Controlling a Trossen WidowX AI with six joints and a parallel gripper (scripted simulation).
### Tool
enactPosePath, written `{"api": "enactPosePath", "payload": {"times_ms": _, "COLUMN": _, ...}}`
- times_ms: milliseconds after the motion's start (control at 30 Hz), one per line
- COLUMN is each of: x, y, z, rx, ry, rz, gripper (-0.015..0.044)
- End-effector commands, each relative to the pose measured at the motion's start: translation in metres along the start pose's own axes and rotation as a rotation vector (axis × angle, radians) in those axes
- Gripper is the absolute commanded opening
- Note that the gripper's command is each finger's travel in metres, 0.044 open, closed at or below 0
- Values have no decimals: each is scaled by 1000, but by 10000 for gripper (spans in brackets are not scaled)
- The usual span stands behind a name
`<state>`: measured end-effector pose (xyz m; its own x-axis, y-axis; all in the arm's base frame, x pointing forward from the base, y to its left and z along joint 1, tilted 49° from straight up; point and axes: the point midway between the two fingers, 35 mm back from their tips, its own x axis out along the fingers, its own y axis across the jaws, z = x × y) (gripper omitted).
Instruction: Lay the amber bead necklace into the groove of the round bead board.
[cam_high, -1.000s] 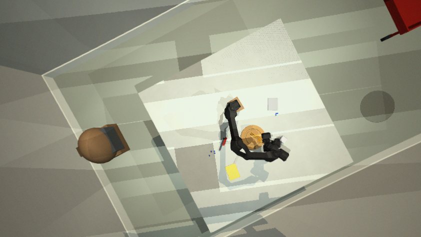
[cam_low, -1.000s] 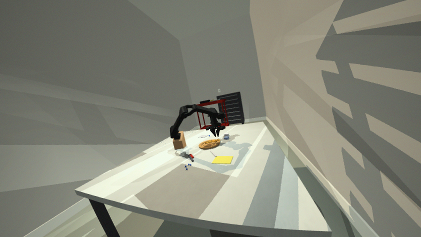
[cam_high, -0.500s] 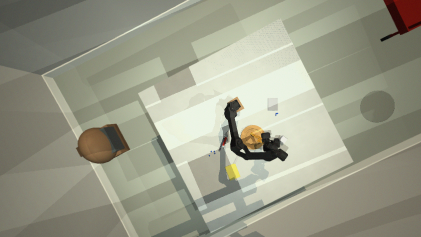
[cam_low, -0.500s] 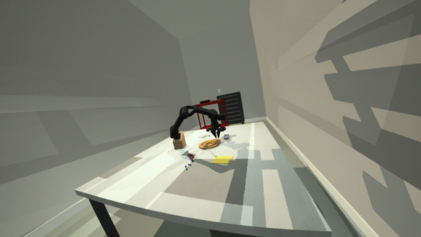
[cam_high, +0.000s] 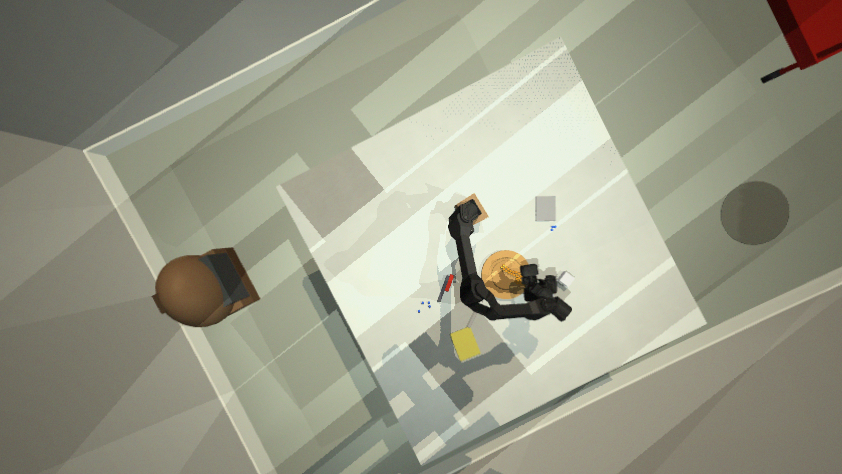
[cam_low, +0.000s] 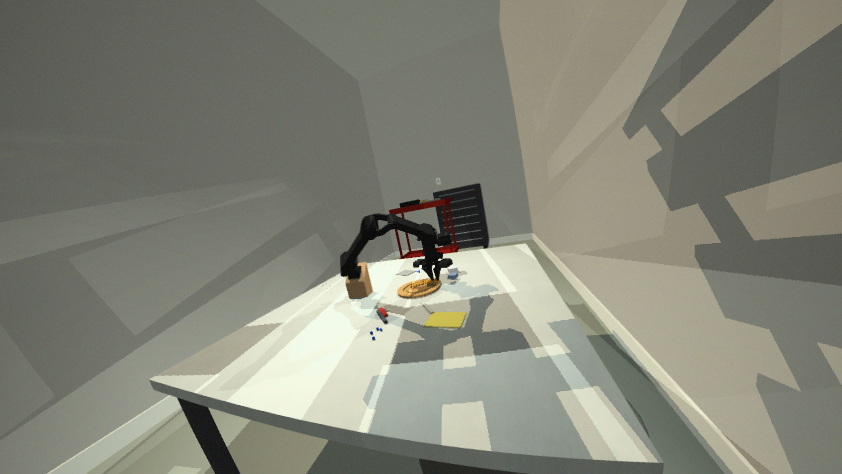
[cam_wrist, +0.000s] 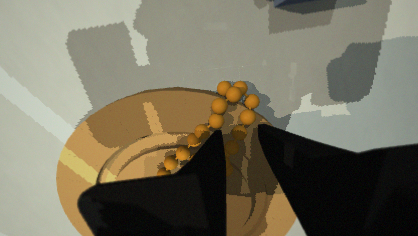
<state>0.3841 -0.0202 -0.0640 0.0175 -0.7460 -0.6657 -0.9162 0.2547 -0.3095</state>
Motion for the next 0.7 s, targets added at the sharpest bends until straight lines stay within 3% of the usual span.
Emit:
{"api": "enactPosePath", "payload": {"times_ms": 0, "x": -1, "y": 0, "z": 0, "rx": 1, "ry": -2, "rz": 0, "gripper": 100}}
{"api": "enactPosePath", "payload": {"times_ms": 500, "x": -1, "y": 0, "z": 0, "rx": 1, "ry": -2, "rz": 0, "gripper": 0}}
{"api": "enactPosePath", "payload": {"times_ms": 667, "x": -1, "y": 0, "z": 0, "rx": 1, "ry": -2, "rz": 0, "gripper": 0}}
